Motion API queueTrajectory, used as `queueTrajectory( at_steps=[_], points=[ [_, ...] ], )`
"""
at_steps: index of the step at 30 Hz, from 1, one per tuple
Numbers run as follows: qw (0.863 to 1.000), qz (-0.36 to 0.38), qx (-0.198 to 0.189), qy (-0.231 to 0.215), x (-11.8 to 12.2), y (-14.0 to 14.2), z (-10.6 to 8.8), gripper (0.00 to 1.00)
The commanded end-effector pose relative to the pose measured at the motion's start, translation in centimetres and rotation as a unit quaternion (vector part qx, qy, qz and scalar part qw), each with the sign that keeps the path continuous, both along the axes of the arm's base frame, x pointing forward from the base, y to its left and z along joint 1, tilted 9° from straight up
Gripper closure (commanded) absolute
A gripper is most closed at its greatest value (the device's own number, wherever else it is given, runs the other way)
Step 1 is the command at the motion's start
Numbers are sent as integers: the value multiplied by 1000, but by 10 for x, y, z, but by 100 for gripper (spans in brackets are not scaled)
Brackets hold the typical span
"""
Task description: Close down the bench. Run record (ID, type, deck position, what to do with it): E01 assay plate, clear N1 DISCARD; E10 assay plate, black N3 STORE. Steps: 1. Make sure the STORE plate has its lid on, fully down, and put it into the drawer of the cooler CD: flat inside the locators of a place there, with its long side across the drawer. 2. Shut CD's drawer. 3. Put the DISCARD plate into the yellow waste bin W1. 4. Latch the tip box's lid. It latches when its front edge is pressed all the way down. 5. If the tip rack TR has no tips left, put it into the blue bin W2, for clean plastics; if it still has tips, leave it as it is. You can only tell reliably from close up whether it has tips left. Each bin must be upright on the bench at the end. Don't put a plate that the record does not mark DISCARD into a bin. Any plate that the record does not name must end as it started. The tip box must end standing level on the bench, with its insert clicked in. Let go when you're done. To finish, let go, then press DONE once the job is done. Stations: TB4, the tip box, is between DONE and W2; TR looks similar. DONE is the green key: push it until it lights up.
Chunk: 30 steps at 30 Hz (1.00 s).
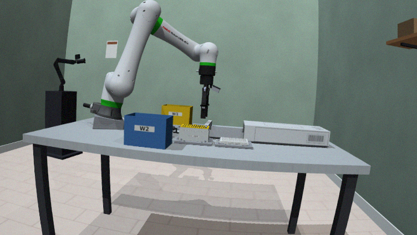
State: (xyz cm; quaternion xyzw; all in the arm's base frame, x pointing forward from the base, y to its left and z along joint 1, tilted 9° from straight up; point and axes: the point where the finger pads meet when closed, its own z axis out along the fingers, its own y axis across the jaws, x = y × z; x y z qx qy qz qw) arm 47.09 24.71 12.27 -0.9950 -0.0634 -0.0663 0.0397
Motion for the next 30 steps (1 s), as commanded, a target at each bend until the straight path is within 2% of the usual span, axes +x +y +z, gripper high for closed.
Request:
queueTrajectory(
  at_steps=[1, 30],
  points=[
    [1000, 0, 0, -1, 0, 0, 5, 30],
    [1000, 0, 0, -1, -4, -3, 38, 30]
  ],
)
